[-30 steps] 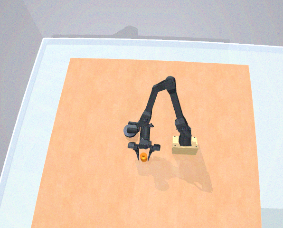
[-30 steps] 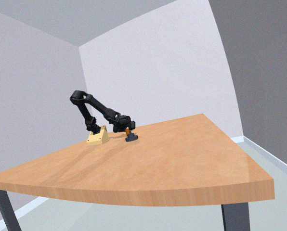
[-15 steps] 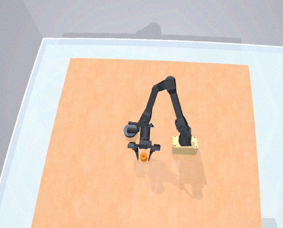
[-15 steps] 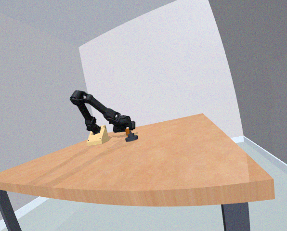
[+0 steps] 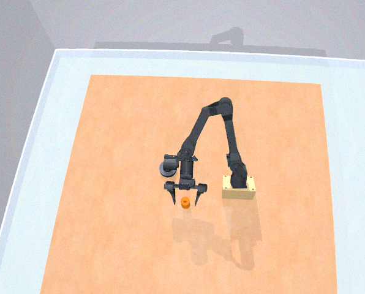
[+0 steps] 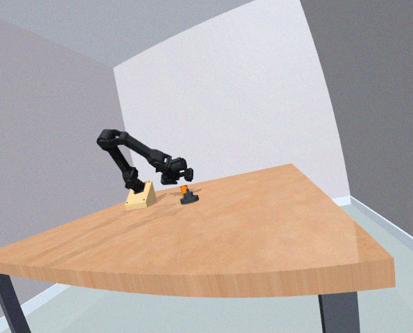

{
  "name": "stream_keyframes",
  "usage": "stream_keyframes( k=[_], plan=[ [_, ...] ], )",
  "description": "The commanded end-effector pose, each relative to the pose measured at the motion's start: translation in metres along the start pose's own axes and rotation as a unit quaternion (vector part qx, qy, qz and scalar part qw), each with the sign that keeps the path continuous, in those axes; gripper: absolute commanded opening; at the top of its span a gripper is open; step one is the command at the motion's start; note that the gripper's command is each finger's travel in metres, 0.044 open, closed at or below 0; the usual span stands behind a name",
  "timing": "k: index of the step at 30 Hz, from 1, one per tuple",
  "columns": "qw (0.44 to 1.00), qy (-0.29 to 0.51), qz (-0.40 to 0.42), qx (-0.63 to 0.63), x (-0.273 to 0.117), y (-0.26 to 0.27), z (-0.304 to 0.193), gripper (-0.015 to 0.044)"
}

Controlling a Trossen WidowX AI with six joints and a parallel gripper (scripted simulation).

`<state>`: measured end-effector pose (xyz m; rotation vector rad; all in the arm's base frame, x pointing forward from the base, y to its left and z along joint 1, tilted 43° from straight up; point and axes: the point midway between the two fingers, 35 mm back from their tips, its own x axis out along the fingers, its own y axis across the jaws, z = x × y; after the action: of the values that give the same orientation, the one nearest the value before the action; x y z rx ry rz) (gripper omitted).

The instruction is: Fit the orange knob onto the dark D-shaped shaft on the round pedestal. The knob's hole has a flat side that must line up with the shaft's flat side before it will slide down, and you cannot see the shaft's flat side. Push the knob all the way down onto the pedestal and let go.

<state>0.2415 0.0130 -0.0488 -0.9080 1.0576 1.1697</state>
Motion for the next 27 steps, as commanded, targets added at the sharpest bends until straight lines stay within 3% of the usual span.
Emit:
stream_keyframes(
  k=[1,7,12,17,27],
  plan=[
    [1.0,-0.001,-0.009,-0.005,-0.023,-0.002,0.036,0.044],
    [1.0,0.026,0.007,0.005,-0.022,0.0,0.038,0.044],
    [0.965,0.249,0.065,0.041,-0.015,0.009,0.039,0.044],
    [0.887,0.462,0.006,0.01,-0.028,0.001,0.056,0.044],
    [0.874,0.486,-0.011,0.0,-0.03,-0.001,0.061,0.044]
  ],
)
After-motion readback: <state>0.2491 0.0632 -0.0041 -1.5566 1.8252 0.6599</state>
